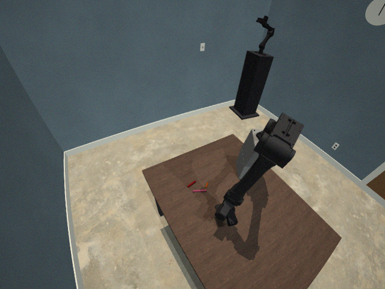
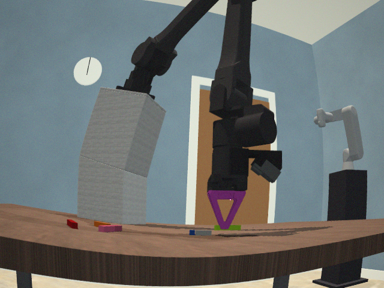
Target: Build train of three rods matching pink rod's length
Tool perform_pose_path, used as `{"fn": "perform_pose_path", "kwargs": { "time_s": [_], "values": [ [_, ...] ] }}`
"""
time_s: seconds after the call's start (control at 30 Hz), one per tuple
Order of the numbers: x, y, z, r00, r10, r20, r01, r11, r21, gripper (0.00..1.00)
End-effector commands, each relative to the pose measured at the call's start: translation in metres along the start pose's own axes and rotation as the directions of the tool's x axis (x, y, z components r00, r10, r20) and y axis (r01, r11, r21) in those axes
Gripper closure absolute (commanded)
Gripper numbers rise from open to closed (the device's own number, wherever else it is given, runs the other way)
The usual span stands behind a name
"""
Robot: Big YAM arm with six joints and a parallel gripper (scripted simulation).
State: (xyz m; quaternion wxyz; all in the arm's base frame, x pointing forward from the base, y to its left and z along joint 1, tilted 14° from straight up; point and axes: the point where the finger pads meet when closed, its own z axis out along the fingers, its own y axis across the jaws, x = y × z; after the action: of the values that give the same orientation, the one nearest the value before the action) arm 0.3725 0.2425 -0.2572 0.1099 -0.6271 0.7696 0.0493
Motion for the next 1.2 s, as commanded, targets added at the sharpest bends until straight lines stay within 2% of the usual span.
{"fn": "perform_pose_path", "kwargs": {
  "time_s": [0.0,0.57,1.17],
  "values": [
    [-0.0063,-0.0089,-0.0090,1.000,-0.002,0.009,0.002,1.000,0.012,0.95],
    [-0.0020,-0.0064,-0.0087,1.000,0.000,0.004,0.000,1.000,0.008,0.95],
    [-0.0030,-0.0086,-0.0076,1.000,-0.004,0.018,0.004,1.000,0.023,0.95]
  ]
}}
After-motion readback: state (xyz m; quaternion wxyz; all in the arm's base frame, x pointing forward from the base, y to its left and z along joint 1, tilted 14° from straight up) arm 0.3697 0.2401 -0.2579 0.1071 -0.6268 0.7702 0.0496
